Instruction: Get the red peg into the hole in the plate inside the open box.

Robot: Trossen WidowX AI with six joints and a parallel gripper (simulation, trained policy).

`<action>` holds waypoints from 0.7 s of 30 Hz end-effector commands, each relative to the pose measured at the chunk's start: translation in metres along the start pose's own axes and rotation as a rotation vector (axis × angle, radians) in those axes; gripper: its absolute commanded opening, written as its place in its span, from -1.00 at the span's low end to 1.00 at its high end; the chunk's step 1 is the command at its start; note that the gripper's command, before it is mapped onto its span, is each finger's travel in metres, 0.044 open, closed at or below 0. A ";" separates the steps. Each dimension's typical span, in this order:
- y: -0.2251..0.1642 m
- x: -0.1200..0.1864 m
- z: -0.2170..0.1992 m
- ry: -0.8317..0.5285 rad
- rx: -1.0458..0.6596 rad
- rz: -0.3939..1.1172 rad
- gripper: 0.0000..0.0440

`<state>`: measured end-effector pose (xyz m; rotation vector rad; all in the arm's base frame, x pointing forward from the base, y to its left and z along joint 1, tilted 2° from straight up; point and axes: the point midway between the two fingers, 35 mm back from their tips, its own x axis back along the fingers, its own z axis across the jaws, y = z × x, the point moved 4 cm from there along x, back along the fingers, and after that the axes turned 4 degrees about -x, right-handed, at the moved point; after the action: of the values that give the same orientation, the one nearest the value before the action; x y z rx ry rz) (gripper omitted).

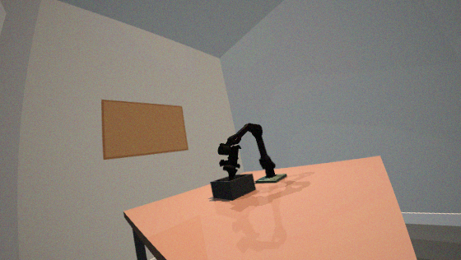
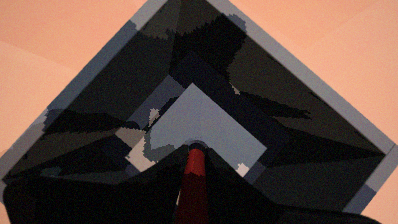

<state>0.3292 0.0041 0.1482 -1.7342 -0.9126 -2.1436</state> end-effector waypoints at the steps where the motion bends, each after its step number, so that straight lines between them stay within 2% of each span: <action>1: -0.002 -0.011 -0.002 -0.010 0.034 0.029 -1.00; 4: -0.003 -0.018 -0.003 -0.011 0.061 0.050 -0.92; 10: 0.000 -0.027 -0.004 -0.024 0.079 0.090 -0.34; 21: 0.025 -0.008 0.012 -0.002 0.123 0.113 -0.24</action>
<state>0.3490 -0.0095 0.1464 -1.6906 -0.9124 -1.9833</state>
